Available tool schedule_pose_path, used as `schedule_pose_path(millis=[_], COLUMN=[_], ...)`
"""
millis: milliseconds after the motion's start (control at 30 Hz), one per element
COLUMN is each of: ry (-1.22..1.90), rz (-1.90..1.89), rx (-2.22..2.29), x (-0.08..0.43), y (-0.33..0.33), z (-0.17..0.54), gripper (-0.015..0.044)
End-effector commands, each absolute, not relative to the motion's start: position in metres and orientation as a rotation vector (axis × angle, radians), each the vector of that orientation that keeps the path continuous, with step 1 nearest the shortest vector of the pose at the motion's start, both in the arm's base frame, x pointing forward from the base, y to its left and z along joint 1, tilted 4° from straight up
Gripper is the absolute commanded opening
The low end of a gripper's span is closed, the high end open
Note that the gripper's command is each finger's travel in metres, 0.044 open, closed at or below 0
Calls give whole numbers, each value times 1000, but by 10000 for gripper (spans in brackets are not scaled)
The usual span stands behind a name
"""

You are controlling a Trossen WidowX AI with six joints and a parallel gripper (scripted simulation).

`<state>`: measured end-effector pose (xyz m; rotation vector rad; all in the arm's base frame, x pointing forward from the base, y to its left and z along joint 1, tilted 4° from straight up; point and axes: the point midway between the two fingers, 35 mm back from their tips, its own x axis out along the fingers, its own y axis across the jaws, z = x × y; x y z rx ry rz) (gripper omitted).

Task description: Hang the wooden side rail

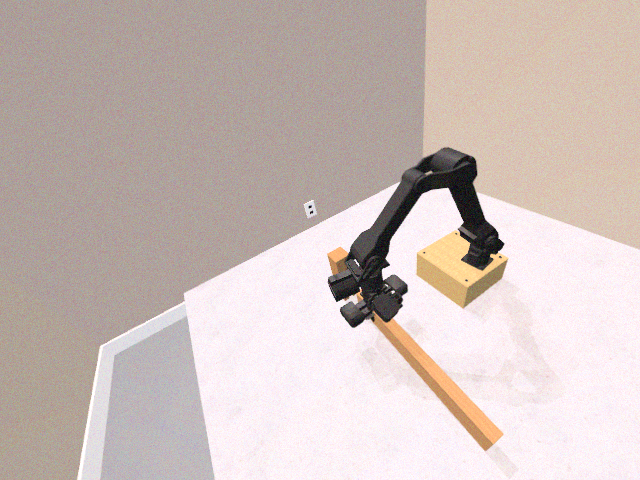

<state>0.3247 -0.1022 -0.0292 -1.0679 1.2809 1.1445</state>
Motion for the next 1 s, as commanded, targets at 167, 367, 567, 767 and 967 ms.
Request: schedule_pose_path(millis=[167,367,567,767,967], ry=[1268,1268,1268,1268,1268], rz=[1136,1136,1136,1136,1136], rx=[-1083,-1083,-1083,-1083,-1083], x=[328,328,328,328,328], y=[-103,-103,-103,-103,-103], z=[-22,-21,-20,-19,-18], gripper=[0,0,0,0,0])
